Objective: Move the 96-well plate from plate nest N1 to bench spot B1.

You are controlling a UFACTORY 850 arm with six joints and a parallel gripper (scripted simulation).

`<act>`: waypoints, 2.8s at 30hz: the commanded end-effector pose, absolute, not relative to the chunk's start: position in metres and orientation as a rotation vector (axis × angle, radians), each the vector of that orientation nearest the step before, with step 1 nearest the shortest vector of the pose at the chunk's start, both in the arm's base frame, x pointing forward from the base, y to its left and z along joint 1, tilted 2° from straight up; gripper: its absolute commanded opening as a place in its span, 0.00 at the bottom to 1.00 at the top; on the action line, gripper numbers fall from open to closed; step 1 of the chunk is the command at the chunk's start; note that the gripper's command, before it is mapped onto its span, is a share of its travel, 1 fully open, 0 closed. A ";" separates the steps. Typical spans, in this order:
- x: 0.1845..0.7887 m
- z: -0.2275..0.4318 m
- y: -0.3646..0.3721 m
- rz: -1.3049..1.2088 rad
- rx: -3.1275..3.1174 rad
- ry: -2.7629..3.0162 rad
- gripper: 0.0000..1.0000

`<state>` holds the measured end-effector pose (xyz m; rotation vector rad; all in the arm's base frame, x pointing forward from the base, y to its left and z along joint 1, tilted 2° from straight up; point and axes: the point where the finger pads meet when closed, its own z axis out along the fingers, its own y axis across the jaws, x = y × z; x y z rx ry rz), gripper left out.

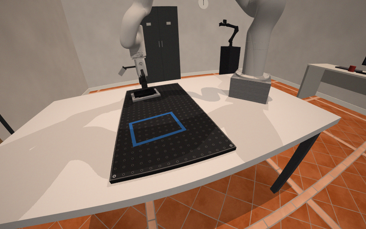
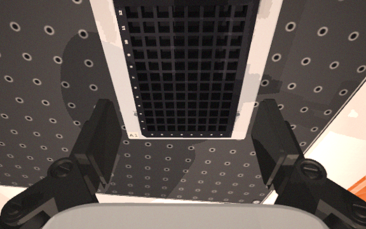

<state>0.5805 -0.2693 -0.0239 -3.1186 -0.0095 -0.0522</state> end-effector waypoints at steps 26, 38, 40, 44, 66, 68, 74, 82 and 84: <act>0.582 -0.044 -0.269 -0.055 -3.119 -0.009 1.00; 0.583 -0.052 -0.269 -0.055 -3.119 -0.009 1.00; 0.583 -0.054 -0.269 -0.055 -3.119 -0.009 1.00; 0.583 -0.055 -0.269 -0.055 -3.119 -0.009 1.00; 0.583 -0.064 -0.269 -0.055 -3.119 -0.009 1.00; 0.583 -0.064 -0.269 -0.055 -3.120 -0.009 1.00; 0.583 -0.064 -0.269 -0.055 -3.120 -0.009 1.00; 0.583 -0.063 -0.269 -0.055 -3.119 -0.009 0.00; 0.583 -0.063 -0.269 -0.055 -3.119 -0.009 0.00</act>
